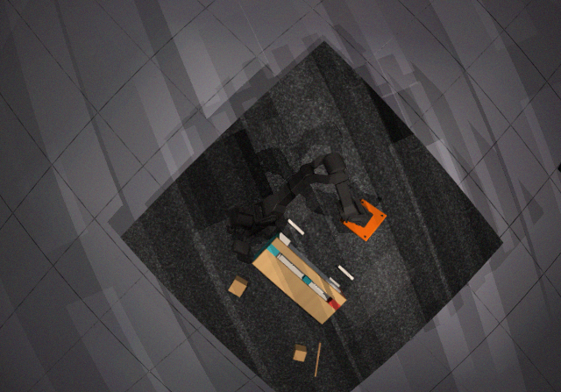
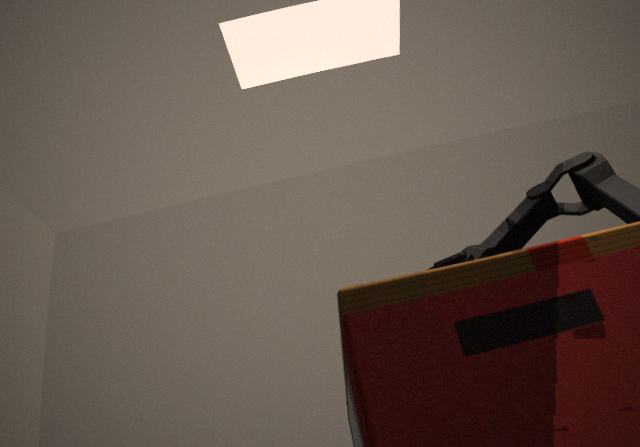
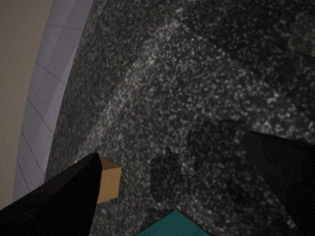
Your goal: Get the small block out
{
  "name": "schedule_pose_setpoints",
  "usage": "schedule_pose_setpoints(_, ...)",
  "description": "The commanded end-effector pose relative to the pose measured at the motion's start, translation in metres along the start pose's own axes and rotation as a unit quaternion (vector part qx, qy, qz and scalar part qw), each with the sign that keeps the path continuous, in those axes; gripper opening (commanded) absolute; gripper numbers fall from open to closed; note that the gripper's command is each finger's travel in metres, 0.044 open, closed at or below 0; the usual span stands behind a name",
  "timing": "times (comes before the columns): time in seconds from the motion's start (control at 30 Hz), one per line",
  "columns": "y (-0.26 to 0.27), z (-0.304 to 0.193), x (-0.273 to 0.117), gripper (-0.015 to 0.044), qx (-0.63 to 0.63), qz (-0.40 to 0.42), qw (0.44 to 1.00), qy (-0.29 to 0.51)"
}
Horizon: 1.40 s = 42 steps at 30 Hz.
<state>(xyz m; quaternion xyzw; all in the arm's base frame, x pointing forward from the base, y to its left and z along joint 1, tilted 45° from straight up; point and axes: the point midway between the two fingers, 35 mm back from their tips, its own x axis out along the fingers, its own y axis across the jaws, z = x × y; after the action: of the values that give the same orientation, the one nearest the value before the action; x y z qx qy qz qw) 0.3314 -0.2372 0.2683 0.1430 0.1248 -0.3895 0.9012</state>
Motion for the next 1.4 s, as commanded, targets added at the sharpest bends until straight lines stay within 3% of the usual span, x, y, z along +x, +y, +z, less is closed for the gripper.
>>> schedule_pose_setpoints(0.0,0.022,-0.032,0.011,0.04,-0.052,0.002,0.997,0.059)
schedule_pose_setpoints(0.4,0.125,-0.119,-0.019,0.04,-0.202,0.079,0.959,0.181)
schedule_pose_setpoints(0.67,0.151,-0.2,-0.037,0.04,-0.397,0.08,0.87,0.281)
schedule_pose_setpoints(0.9,0.151,-0.295,-0.079,0.04,-0.68,0.067,0.625,0.377)
schedule_pose_setpoints(1.2,0.131,-0.351,-0.138,0.04,-0.905,0.009,0.152,0.396)
schedule_pose_setpoints(1.27,0.131,-0.353,-0.142,0.04,-0.912,0.004,0.115,0.393)
schedule_pose_setpoints(1.37,0.131,-0.353,-0.142,0.04,-0.912,0.004,0.115,0.393)
